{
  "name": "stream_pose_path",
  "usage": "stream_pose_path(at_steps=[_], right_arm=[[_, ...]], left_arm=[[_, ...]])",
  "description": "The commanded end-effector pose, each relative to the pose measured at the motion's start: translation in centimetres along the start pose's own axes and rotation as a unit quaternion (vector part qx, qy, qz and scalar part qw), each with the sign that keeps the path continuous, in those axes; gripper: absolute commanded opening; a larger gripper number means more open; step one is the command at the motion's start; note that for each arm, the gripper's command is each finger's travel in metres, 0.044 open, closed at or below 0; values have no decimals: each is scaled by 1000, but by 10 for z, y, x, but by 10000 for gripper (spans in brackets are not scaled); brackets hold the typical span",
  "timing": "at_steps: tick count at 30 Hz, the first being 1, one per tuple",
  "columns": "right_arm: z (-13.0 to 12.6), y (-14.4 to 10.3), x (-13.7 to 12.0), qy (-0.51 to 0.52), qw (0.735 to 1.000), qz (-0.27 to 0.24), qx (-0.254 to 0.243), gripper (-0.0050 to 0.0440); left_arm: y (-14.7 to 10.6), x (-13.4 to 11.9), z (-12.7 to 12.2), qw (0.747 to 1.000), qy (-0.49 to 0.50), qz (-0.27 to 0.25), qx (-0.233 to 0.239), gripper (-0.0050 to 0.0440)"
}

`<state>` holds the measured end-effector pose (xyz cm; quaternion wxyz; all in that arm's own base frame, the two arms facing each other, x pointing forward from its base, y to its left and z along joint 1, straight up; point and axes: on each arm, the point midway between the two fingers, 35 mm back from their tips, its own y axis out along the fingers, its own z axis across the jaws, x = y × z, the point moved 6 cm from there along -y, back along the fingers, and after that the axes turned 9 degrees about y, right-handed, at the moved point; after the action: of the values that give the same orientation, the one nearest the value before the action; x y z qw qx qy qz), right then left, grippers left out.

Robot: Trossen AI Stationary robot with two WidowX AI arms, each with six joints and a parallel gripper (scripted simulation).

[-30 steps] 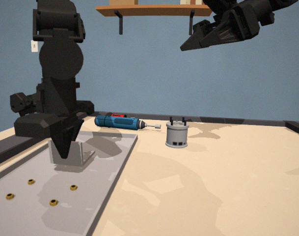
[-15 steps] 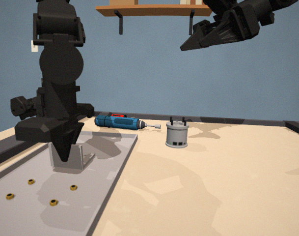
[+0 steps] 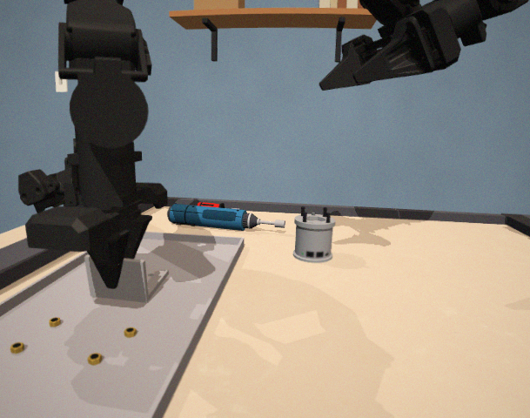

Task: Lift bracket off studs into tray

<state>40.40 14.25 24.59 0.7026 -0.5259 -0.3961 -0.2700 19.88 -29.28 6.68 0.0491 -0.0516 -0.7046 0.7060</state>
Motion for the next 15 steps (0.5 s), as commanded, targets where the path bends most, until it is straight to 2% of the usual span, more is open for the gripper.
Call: stream_pose_path(at_steps=[1,4,6,13,15], right_arm=[[2,-6,9,0,1000,-13,1,440],[2,-6,9,0,1000,-13,1,440],[2,-6,9,0,1000,-13,1,440],[2,-6,9,0,1000,-13,1,440],[2,-6,9,0,1000,-13,1,440]], left_arm=[[-7,-2,2,1000,-1,9,8,192],[-7,-2,2,1000,-1,9,8,264],[-7,-2,2,1000,-1,9,8,264],[-7,-2,2,1000,-1,9,8,432],[-7,-2,2,1000,-1,9,8,440]])
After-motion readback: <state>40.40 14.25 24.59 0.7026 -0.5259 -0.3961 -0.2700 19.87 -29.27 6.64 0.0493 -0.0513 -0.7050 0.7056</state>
